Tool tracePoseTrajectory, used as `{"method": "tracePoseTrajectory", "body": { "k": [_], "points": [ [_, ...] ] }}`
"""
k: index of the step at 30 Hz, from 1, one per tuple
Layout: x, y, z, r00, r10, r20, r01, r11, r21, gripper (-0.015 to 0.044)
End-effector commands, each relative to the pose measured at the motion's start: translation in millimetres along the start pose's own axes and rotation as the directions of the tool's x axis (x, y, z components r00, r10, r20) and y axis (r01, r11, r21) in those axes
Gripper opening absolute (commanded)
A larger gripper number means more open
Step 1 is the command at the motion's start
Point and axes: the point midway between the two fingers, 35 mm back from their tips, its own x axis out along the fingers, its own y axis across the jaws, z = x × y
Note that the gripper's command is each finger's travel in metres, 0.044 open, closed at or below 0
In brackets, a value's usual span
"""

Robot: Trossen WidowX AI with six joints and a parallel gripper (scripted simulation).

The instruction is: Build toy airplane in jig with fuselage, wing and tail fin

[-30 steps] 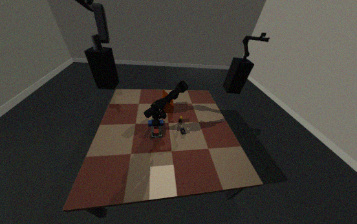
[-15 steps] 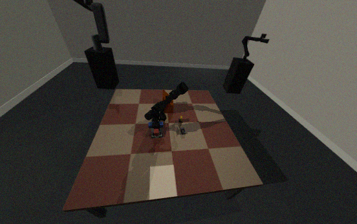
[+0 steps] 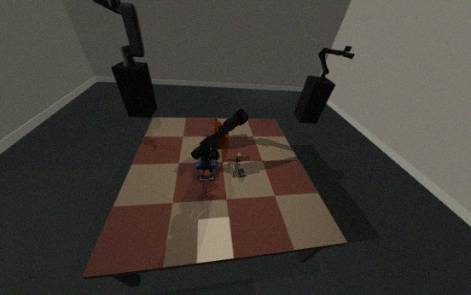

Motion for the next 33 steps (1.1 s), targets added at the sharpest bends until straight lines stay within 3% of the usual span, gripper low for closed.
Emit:
{"method": "tracePoseTrajectory", "body": {
  "k": [1,17,26,31,33],
  "points": [
    [0,0,0,1.000,0.000,0.000,0.000,1.000,0.000,0.0030],
    [0,0,0,1.000,0.000,0.000,0.000,1.000,0.000,0.0440],
    [-3,0,0,1.000,-0.001,0.000,0.001,1.000,0.000,0.0440],
    [-75,0,-2,1.000,-0.005,-0.003,0.005,1.000,0.005,0.0440],
    [-86,1,-1,1.000,-0.006,-0.002,0.006,1.000,0.006,0.0440]
  ]
}}
